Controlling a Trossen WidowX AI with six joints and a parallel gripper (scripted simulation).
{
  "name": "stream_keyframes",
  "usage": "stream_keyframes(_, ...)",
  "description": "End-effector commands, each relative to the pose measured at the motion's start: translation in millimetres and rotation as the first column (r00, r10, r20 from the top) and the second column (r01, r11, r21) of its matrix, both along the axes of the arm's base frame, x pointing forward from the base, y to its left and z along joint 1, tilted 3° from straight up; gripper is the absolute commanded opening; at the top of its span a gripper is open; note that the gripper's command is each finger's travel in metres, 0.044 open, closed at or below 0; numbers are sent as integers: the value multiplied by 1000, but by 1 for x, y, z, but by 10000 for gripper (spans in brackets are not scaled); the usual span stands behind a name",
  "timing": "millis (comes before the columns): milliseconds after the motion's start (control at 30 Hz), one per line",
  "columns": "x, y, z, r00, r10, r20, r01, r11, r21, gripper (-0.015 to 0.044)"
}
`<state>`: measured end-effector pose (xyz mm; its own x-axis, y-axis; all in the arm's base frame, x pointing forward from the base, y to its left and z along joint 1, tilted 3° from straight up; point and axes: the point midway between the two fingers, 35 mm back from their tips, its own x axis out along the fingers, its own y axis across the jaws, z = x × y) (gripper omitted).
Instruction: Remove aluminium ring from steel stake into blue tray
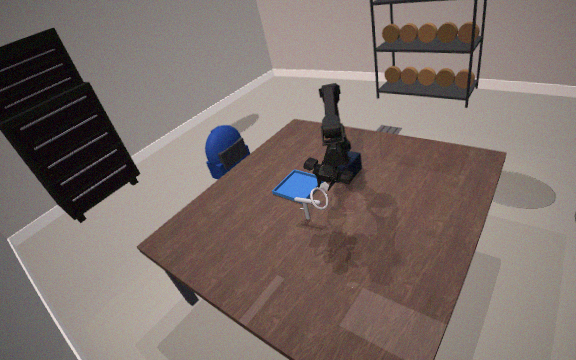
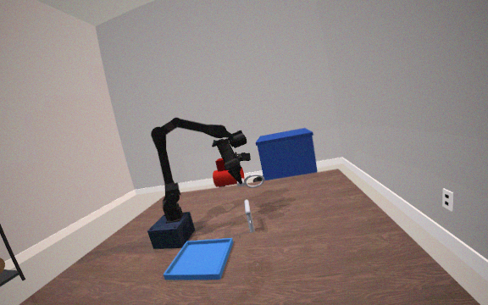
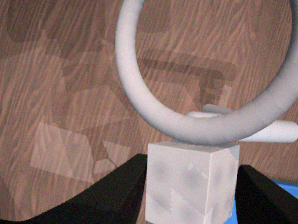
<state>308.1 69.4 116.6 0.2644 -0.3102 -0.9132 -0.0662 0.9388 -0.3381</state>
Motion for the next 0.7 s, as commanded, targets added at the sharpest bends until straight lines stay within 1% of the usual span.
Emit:
stream_keyframes(0,8,1,-1,1000,3,-3,-3,1000,-1,0)
stream_keyframes(667,41,1,-3,1000,3,1,-3,1000,-1,0)
